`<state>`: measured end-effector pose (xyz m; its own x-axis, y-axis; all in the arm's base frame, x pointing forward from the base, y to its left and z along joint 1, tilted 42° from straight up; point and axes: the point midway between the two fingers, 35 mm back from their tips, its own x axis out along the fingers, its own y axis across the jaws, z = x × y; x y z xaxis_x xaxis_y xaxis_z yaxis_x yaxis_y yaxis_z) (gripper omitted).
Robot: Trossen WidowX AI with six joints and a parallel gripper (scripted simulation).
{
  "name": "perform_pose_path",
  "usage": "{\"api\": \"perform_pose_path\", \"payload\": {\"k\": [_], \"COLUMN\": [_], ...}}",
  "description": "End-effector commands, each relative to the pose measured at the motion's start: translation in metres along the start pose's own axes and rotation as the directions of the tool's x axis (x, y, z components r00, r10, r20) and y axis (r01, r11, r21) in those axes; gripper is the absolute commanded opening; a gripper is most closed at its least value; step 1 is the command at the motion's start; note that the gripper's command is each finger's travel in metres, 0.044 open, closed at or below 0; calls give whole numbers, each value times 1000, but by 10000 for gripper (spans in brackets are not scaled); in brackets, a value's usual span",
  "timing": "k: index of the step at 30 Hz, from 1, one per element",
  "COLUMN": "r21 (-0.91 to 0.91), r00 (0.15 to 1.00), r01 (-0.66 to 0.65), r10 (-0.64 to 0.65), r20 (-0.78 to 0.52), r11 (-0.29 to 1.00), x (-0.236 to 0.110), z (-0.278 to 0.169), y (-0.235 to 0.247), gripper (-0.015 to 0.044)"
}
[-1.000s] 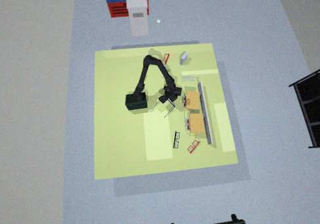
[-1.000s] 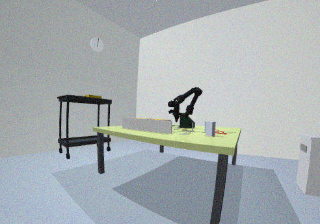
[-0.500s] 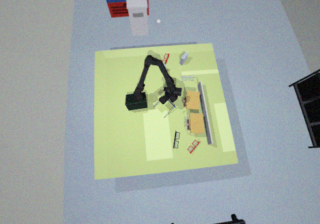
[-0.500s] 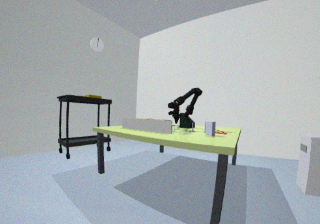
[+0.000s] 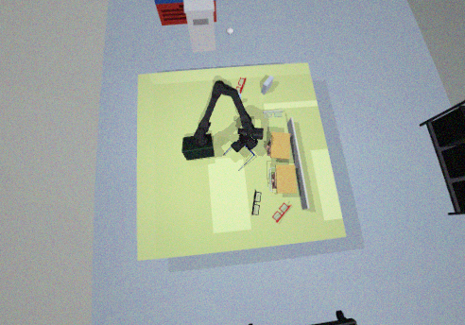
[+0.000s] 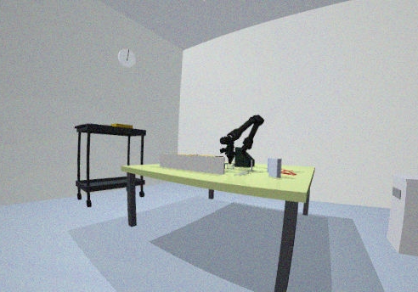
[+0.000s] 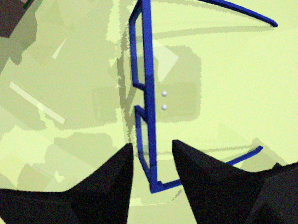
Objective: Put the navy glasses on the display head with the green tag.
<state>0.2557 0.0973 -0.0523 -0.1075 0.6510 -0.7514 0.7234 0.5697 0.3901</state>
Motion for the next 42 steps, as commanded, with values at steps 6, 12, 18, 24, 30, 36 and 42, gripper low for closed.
{"api": "perform_pose_path", "payload": {"k": [6, 12, 18, 24, 30, 36, 42], "r21": [5, 0, 0, 0, 0, 1, 3], "r00": [1000, 1000, 1000, 1000, 1000, 1000, 1000], "r01": [2, 0, 0, 0, 0, 2, 5], "r10": [-2, 0, 0, 0, 0, -2, -5], "r20": [-9, -4, -4, -4, -4, -2, 0], "r11": [1000, 1000, 1000, 1000, 1000, 1000, 1000], "x": [16, 16, 16, 16, 16, 7, -27], "z": [-3, -2, -2, -2, -2, 0, 3], "y": [-2, -1, -1, -1, -1, 0, 1], "gripper": [140, 114, 74, 34, 0, 0, 0]}}
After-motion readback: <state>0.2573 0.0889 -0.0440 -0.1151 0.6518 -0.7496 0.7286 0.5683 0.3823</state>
